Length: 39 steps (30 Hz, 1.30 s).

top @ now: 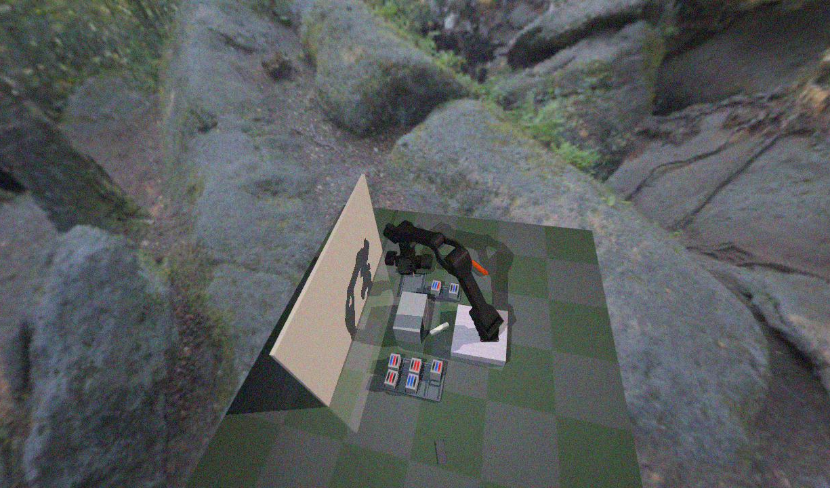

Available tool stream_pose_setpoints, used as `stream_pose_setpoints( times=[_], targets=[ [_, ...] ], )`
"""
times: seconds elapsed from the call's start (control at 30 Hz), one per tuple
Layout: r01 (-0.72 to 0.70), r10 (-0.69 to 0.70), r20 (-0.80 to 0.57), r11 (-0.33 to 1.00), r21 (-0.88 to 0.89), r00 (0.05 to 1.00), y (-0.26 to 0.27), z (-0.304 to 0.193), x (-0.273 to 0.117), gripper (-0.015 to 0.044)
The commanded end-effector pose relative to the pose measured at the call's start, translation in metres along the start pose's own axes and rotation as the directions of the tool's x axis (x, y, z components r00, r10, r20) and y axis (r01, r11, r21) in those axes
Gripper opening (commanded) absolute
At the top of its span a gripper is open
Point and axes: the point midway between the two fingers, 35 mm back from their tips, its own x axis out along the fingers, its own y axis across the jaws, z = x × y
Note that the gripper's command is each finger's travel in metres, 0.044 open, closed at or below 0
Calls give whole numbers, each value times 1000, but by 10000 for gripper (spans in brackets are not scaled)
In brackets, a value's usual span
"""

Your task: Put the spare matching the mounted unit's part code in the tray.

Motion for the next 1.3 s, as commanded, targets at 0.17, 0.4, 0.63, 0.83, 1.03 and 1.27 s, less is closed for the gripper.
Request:
stream_pose_setpoints(
  times=[0.17,0.4,0.63,0.83,1.03,1.27],
  targets=[
    [3,-3,5,1000,3,1000,0,1,7,0],
    [3,-3,5,1000,3,1000,0,1,13,0],
    [3,-3,5,1000,3,1000,0,2,18,0],
    [3,-3,5,1000,3,1000,1,2,23,0],
    [3,-3,5,1000,3,1000,1,2,28,0],
    [3,-3,6,1000,3,1000,2,3,34,0]
  ],
)
